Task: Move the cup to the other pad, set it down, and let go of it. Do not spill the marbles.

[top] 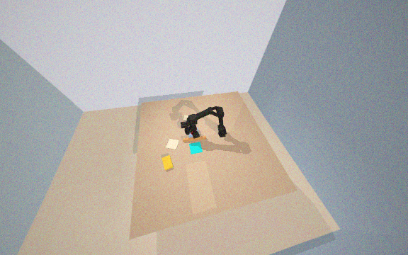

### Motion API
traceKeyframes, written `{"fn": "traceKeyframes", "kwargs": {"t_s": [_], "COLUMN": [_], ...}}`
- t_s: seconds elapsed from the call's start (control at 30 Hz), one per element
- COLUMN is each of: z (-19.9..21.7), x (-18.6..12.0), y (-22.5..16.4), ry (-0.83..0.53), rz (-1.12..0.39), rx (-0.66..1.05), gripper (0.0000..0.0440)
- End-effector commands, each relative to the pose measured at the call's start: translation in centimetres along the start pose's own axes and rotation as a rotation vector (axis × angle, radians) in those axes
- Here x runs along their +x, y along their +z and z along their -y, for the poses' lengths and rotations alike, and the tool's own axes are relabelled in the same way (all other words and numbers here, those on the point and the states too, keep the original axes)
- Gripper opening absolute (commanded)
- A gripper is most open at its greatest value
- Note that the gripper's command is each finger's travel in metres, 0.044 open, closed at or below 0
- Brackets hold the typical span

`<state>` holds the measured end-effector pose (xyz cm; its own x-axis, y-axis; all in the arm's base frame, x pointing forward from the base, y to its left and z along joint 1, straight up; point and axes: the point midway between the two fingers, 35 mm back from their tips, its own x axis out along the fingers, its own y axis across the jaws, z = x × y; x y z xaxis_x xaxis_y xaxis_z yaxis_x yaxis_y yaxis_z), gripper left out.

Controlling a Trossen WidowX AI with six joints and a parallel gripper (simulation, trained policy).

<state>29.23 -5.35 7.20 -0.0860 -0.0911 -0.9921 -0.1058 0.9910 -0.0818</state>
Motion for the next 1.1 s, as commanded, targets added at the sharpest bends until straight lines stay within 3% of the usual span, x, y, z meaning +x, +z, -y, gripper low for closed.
{"fn": "traceKeyframes", "kwargs": {"t_s": [0.0,0.17,1.07], "z": [-0.1,0.1,-0.4], "x": [1.6,2.6,-2.9], "y": [-0.1,-0.3,1.6], "ry": [0.014,0.017,0.005], "rz": [-0.008,-0.019,0.070], "rx": [-0.061,-0.141,-0.376], "gripper": [0.0121,0.0000,0.0001]}}
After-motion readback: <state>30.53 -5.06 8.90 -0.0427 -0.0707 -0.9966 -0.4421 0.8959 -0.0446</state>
